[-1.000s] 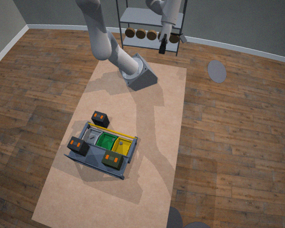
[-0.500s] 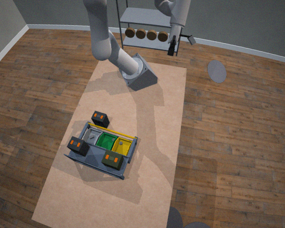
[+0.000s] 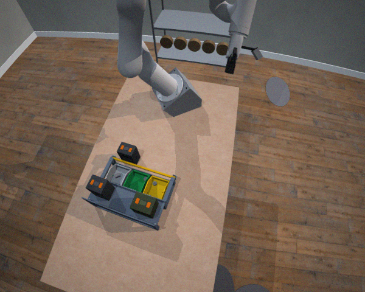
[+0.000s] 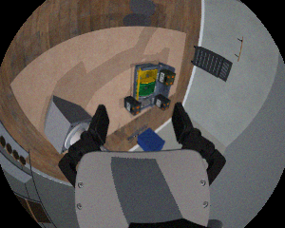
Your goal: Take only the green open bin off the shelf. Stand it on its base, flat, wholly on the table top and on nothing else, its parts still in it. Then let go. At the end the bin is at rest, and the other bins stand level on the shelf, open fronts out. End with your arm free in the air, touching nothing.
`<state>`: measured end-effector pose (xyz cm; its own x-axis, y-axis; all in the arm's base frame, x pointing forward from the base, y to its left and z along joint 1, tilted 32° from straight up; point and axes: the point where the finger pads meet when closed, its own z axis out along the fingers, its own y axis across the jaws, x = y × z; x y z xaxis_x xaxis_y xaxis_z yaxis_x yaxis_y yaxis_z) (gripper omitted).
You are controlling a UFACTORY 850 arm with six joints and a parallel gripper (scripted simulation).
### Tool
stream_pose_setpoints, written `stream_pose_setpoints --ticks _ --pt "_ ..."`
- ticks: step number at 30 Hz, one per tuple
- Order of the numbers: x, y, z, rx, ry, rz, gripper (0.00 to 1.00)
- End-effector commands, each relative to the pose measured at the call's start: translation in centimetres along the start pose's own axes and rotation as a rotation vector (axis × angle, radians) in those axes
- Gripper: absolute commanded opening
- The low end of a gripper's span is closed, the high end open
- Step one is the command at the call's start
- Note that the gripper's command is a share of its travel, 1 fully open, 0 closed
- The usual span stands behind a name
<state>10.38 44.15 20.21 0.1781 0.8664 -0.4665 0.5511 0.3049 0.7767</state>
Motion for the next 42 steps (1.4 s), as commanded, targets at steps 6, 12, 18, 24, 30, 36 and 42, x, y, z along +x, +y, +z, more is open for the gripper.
stream_pose_setpoints --ticks 6,12,18,24,30,36,42 --pt "3.1 0.6 -0.2 0.0 0.001 0.001 1.0" --pt "5.0 0.9 -0.2 0.0 0.001 0.001 1.0" --pt "5.0 0.9 -0.2 0.0 0.001 0.001 1.0" --pt "9.3 1.7 -0.3 0.0 0.001 0.001 1.0" --pt "10.4 1.9 -0.3 0.0 0.001 0.001 1.0" --pt "10.4 1.9 -0.3 0.0 0.001 0.001 1.0" --pt "15.8 2.8 -0.5 0.0 0.001 0.002 1.0"
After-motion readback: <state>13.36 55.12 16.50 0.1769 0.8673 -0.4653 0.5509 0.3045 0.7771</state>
